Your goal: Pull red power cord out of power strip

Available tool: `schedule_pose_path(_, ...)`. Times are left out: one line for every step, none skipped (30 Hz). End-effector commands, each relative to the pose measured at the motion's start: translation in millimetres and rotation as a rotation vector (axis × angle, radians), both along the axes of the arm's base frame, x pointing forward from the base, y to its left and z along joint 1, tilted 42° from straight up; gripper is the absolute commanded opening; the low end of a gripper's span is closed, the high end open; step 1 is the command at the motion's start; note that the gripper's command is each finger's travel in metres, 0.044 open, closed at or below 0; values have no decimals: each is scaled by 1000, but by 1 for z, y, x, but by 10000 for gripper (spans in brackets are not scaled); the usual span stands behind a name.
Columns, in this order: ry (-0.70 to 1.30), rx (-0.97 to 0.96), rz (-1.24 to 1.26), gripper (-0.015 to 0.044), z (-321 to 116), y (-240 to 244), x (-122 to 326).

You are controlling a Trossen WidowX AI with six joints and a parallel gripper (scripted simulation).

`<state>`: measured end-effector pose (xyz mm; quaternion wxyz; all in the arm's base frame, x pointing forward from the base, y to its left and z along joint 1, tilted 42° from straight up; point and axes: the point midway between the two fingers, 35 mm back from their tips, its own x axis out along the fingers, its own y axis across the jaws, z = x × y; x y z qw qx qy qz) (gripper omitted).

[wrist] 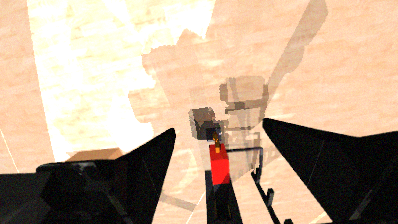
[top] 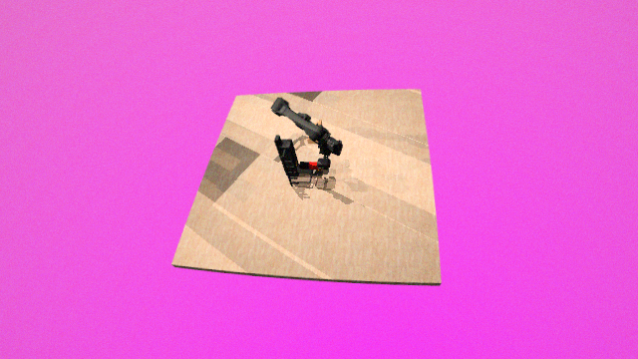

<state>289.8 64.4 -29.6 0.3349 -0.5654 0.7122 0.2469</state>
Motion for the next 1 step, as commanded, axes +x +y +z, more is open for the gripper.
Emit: schedule_pose_path(-1,3,-4,440,0,1,0)
